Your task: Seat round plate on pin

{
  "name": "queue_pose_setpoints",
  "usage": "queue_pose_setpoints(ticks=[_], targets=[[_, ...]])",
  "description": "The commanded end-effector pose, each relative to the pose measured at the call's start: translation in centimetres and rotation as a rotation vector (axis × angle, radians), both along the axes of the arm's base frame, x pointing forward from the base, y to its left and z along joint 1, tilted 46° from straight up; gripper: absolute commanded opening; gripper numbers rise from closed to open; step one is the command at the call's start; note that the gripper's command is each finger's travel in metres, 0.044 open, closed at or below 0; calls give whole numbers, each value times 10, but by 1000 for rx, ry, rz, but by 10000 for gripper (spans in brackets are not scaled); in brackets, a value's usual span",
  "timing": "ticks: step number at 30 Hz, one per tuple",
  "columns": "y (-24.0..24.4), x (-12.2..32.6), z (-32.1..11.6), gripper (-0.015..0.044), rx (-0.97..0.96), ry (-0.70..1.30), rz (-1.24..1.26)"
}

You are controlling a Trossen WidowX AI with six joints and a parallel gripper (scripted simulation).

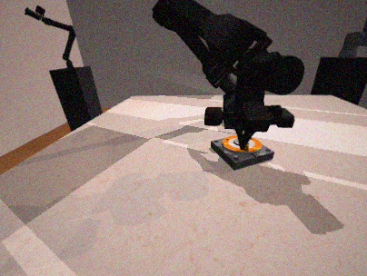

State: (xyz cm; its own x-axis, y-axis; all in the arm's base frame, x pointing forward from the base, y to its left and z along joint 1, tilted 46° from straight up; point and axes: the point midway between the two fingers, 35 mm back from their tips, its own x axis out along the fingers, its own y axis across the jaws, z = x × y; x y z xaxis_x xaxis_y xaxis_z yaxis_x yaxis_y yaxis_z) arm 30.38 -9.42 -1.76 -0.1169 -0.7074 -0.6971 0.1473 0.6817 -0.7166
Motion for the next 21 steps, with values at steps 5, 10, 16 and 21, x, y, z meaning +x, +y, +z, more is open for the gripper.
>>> queue_pose_setpoints(ticks=[5,10,16,21], targets=[[8,2,-8,0,7,3,1],[11,2,-11,0,7,3,1],[15,2,-15,0,7,3,1],[17,2,-15,0,8,3,1]])
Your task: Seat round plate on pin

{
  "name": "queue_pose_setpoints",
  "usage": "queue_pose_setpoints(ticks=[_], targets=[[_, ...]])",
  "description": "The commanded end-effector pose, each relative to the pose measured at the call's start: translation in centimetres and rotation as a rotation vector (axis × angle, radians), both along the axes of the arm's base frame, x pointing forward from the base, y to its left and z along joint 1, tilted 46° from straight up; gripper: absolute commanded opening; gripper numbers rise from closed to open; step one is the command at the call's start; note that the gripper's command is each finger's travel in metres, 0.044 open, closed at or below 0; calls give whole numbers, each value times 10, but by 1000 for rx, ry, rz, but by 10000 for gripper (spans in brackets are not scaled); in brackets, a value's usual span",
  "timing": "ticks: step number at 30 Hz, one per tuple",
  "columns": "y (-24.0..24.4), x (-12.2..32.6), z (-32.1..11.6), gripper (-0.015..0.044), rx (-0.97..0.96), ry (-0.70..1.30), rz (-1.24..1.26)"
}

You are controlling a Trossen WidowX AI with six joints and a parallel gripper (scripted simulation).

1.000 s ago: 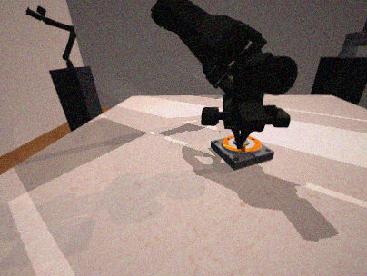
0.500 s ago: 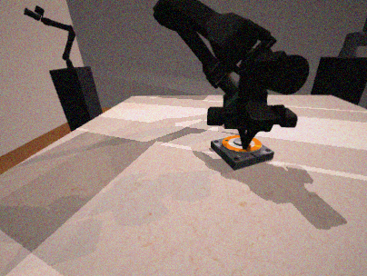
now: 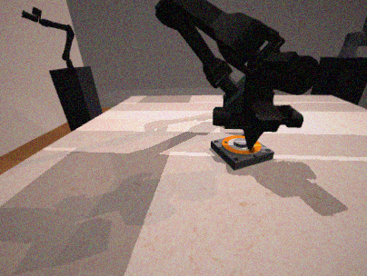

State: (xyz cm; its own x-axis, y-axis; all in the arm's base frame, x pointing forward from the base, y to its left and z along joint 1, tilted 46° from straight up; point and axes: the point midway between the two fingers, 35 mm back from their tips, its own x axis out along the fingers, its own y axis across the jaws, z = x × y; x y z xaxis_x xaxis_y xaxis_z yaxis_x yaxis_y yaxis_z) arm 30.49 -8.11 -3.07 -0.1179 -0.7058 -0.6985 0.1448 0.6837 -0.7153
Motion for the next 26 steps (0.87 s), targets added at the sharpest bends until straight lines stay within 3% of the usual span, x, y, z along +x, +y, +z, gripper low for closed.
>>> queue_pose_setpoints(ticks=[1,8,26], targets=[[6,2,1,0,6,0,0],[31,0,28,0,7,1,0],[28,-3,21,0,0,17,5]])
